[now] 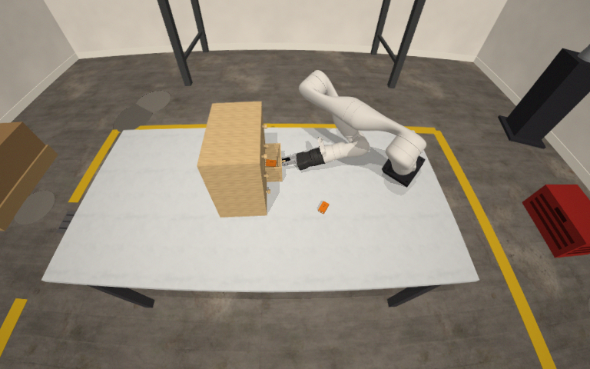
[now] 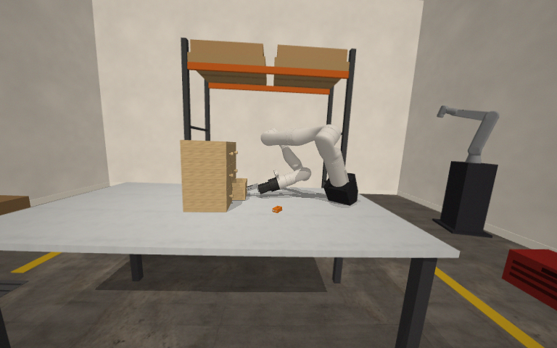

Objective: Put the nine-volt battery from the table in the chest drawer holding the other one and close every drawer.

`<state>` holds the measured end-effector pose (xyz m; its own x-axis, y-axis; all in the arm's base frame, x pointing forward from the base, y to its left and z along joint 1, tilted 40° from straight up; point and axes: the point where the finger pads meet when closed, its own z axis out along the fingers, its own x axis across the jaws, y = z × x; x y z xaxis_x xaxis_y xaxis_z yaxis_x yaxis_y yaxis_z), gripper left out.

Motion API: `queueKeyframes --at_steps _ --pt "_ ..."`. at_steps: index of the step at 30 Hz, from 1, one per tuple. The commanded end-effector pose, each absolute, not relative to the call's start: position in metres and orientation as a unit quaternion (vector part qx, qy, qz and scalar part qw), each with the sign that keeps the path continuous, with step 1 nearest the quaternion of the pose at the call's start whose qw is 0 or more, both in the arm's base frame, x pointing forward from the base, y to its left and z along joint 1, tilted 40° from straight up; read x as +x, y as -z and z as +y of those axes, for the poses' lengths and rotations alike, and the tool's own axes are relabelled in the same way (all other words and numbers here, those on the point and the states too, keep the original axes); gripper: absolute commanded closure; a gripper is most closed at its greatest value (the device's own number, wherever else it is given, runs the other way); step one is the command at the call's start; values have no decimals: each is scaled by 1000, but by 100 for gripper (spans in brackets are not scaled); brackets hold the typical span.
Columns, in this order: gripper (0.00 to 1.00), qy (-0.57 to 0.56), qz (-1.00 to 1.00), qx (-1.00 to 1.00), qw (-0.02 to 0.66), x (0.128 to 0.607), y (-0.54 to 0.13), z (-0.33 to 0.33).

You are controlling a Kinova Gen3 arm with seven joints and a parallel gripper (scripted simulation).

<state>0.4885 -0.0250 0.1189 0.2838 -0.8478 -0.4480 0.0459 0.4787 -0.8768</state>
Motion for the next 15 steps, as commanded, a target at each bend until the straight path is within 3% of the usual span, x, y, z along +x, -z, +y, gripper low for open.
queueKeyframes --at_steps 1,4,8,10,11,15 --pt "51 321 505 -397 696 488 -119 -25" --pt "51 321 505 -397 696 488 -119 -25" --pt "39 321 505 -397 696 488 -119 -25" --pt "39 321 505 -397 696 488 -119 -25" --pt "33 321 505 -397 696 488 -119 -25" --pt "33 321 505 -397 696 488 -119 -25"
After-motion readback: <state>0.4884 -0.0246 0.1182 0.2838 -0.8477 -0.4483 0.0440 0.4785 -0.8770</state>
